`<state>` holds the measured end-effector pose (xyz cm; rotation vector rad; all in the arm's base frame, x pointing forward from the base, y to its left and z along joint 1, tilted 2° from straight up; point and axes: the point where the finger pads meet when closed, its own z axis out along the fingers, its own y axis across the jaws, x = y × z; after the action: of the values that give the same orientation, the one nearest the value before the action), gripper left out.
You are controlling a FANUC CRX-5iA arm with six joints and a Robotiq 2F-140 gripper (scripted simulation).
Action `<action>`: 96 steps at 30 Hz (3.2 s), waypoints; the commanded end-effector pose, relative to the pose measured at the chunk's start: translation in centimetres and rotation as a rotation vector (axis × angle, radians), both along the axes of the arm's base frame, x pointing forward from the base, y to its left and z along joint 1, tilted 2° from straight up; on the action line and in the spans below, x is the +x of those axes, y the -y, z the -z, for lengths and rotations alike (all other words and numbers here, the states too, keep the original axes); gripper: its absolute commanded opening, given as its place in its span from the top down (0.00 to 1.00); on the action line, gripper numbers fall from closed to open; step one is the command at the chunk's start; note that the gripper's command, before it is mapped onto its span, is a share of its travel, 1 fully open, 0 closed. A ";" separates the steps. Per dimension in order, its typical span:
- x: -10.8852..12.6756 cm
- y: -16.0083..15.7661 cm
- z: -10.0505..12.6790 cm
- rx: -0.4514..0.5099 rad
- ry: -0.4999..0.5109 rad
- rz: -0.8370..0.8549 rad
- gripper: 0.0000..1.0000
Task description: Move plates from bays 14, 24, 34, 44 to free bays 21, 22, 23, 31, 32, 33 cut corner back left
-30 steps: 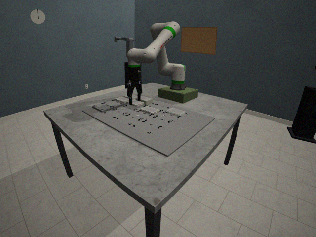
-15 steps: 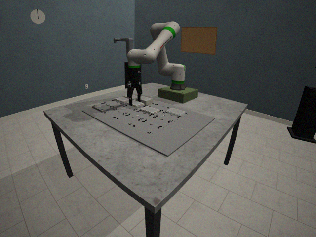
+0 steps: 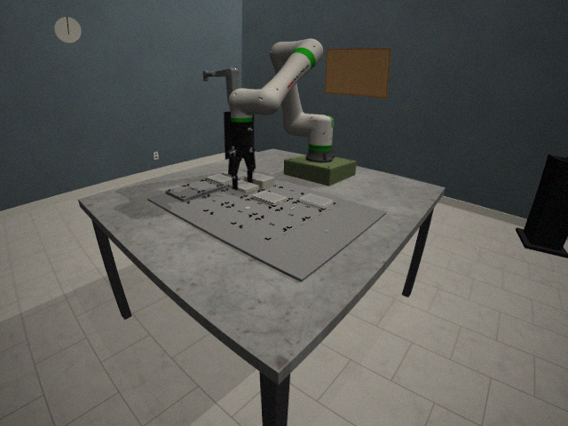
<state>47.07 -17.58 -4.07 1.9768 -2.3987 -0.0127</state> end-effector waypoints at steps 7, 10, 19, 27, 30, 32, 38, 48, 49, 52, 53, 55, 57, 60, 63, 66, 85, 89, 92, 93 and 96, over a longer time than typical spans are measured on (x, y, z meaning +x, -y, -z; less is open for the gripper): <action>0.1 0.0 -0.1 -0.001 0.002 0.000 0.90; 0.1 0.0 -0.1 -0.001 0.002 0.000 0.90; 0.1 0.0 -0.1 -0.001 0.002 0.000 0.90; 0.1 0.0 0.0 -0.001 0.002 0.000 0.90; 0.1 0.0 0.1 -0.001 0.002 0.000 0.90; 0.1 0.0 0.2 -0.001 0.002 0.000 0.90; 0.1 0.0 0.4 -0.001 0.002 0.000 0.90; 0.1 0.0 0.7 -0.001 0.002 0.000 0.90; 0.1 0.0 0.7 -0.001 0.002 0.000 0.90; 0.1 0.1 0.8 -0.001 0.002 0.000 0.90; 0.1 0.1 0.8 -0.001 0.002 0.000 0.90; 0.1 0.1 0.9 -0.001 0.002 0.000 0.90; 0.1 0.1 0.9 -0.001 0.002 0.000 0.90; 0.1 0.1 0.9 -0.001 0.002 0.000 0.90; 0.1 0.1 0.9 -0.001 0.002 0.000 0.90; 0.1 0.1 0.9 -0.001 0.002 0.000 0.90; 0.1 0.1 0.9 -0.001 0.002 0.000 0.90; 0.1 0.1 0.9 -0.001 0.002 0.000 0.90; 0.1 0.1 0.9 -0.001 0.002 0.000 0.90; 0.1 0.1 0.9 -0.001 0.002 0.000 0.90; 0.1 0.1 0.9 -0.001 0.002 0.000 0.90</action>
<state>47.04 -17.60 -5.08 1.9769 -2.3986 -0.0127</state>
